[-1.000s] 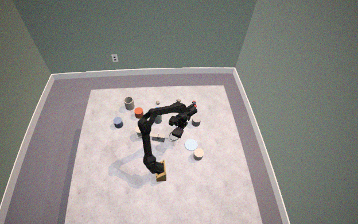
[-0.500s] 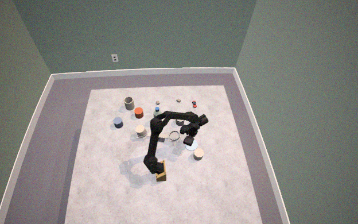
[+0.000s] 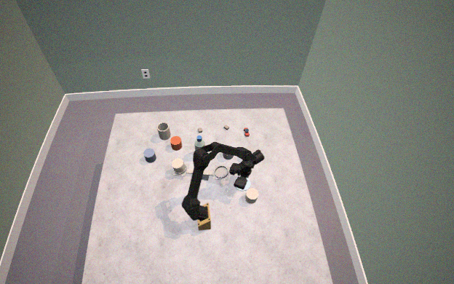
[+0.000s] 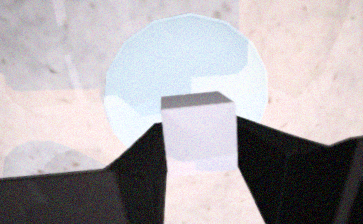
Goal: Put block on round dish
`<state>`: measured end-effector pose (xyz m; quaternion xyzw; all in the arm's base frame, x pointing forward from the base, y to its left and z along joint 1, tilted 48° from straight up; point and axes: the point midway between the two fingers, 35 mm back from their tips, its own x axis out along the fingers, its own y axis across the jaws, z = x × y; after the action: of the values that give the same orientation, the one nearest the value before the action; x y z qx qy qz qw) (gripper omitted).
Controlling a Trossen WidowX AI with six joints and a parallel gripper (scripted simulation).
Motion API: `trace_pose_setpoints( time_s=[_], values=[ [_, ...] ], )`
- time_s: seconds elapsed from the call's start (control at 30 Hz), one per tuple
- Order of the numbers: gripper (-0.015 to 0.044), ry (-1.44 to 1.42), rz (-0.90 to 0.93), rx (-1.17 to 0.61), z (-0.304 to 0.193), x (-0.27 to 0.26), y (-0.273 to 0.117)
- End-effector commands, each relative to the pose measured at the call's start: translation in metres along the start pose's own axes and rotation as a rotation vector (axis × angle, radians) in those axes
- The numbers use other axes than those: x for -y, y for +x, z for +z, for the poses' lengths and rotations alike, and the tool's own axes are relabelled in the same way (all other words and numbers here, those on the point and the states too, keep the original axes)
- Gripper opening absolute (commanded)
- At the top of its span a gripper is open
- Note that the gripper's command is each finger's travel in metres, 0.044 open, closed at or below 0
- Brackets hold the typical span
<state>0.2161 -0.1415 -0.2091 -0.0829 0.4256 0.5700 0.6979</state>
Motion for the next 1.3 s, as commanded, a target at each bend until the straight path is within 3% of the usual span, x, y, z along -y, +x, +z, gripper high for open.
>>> trace_pose_setpoints(
  time_s=[0.0, 0.57, 1.1, 1.27],
  values=[
    [0.0, 0.005, -0.005, 0.004, 0.001, 0.0, 0.006],
    [0.0, 0.004, -0.005, 0.005, 0.001, 0.0, 0.027],
    [0.042, 0.001, -0.008, 0.0, 0.0, 0.001, 0.018],
    [0.044, 0.005, -0.005, 0.002, 0.0, -0.001, -0.036]
  ],
)
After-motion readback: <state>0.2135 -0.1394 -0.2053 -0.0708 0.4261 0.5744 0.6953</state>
